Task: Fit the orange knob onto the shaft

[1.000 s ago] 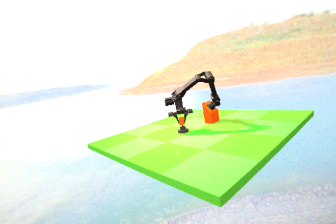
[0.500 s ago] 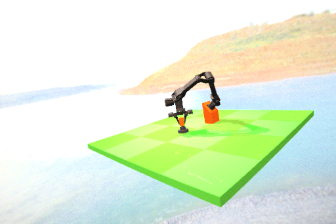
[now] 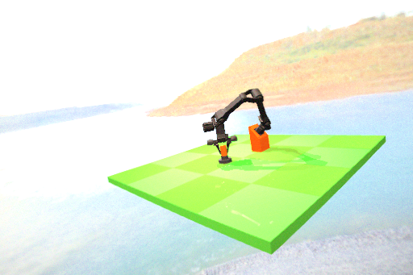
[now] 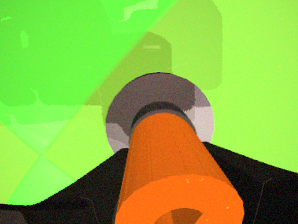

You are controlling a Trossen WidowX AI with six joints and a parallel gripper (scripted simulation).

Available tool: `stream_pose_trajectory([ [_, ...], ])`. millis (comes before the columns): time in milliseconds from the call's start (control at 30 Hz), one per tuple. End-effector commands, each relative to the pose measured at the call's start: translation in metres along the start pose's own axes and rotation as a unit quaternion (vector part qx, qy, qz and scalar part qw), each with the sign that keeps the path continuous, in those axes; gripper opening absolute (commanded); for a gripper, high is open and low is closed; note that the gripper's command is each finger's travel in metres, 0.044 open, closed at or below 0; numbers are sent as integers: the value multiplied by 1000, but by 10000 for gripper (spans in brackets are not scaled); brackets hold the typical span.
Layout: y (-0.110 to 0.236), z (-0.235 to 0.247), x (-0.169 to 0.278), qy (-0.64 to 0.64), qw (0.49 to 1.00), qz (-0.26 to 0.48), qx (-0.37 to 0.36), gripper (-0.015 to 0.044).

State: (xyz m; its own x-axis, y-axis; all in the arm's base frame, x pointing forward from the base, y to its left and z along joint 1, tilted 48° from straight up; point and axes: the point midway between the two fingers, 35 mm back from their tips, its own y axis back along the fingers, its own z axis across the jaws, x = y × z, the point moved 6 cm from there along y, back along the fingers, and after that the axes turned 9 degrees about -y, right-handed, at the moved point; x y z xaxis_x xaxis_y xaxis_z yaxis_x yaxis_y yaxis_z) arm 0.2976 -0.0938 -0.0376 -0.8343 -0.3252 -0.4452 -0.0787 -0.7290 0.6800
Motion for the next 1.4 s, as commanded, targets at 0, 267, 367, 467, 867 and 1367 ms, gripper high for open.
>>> stream_pose_trajectory([
  [0,1,0,0,-2,1000,0,0,0],
  [267,1,0,0,-2,1000,0,0,210],
  [367,1,0,0,-2,1000,0,0,289],
  [467,1,0,0,-2,1000,0,0,368],
  [867,13,-2,-1,-3,1000,0,2,440],
  [1367,97,-4,0,-1,1000,1,2,440],
])
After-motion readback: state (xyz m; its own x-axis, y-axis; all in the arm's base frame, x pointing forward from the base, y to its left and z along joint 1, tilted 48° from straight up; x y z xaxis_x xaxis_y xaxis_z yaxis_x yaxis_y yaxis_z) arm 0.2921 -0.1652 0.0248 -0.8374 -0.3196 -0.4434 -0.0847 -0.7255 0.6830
